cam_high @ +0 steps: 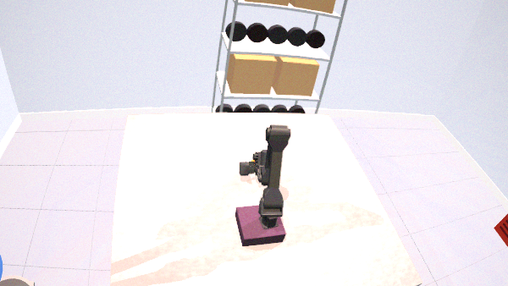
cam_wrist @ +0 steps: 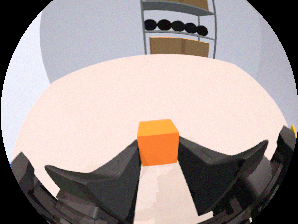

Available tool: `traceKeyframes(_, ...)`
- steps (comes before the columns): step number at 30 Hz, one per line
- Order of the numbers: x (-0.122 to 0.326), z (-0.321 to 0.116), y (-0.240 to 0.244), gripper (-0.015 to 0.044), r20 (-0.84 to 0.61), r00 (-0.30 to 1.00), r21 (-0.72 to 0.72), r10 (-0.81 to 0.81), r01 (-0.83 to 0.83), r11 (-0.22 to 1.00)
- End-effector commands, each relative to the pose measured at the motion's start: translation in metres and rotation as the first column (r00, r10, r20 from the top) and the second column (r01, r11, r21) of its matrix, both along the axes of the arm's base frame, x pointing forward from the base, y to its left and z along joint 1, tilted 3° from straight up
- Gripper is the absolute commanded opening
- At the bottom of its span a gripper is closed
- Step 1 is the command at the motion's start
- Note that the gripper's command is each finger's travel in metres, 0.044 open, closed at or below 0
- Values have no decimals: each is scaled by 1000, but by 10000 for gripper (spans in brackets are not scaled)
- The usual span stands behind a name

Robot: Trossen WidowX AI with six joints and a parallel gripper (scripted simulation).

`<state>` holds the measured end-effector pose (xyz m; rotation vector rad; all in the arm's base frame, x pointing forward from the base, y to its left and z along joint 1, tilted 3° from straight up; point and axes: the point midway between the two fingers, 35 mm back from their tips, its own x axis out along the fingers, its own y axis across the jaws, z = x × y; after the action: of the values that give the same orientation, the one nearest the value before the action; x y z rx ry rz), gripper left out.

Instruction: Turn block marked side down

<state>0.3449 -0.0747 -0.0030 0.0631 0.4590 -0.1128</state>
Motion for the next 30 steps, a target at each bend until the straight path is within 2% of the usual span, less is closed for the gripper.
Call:
traceKeyframes(1,-1,0,1,0,10,1000,5,1,-1,1000)
traceKeyframes(10,-1,0,1,0,10,1000,5,1,-1,1000)
traceKeyframes(26,-1,0,1,420,10,1000,5,1,-1,1000)
traceKeyframes(27,-1,0,1,440,10,1000,5,1,-1,1000)
traceKeyframes(30,-1,0,1,440,10,1000,5,1,-1,1000)
